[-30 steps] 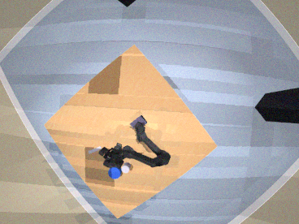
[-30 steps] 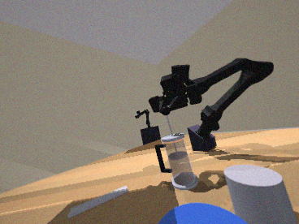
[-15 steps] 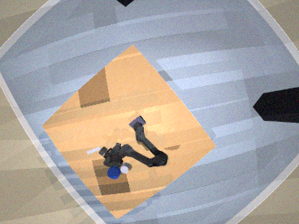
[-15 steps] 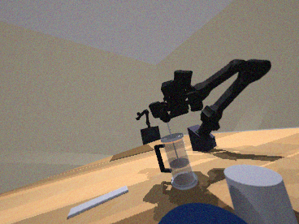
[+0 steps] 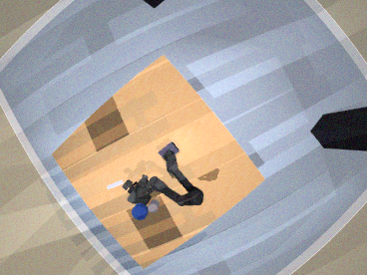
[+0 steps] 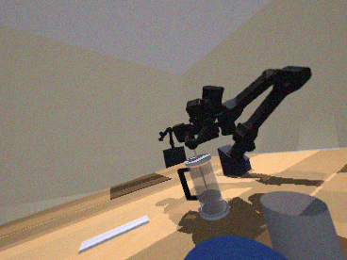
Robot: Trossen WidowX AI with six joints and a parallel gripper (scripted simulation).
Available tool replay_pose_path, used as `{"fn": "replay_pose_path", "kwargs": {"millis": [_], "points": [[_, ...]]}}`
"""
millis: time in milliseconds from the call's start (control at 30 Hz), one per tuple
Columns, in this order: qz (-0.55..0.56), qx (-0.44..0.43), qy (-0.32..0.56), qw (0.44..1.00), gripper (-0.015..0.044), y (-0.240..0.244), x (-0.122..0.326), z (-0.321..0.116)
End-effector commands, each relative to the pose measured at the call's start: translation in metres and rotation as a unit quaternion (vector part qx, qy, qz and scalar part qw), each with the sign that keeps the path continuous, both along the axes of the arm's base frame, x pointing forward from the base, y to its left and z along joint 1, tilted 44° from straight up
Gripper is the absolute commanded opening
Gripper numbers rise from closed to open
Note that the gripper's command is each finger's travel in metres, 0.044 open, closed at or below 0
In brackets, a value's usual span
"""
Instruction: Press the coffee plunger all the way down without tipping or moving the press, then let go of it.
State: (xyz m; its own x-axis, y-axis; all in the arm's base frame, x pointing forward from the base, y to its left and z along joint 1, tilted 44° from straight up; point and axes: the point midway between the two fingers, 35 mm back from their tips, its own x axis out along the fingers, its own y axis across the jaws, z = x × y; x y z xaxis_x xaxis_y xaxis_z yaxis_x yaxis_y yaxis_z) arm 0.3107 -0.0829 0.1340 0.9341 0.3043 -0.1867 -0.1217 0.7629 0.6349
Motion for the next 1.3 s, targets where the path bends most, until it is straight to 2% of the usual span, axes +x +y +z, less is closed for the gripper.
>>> {"fn": "replay_pose_path", "kwargs": {"millis": [0, 1267], "points": [[0.013, 0.016, 0.015, 1.0, 0.0117, 0.0084, 0.0009, -0.009], [0.009, 0.012, 0.011, 1.0, 0.0117, 0.0022, 0.0039, -0.0078]]}}
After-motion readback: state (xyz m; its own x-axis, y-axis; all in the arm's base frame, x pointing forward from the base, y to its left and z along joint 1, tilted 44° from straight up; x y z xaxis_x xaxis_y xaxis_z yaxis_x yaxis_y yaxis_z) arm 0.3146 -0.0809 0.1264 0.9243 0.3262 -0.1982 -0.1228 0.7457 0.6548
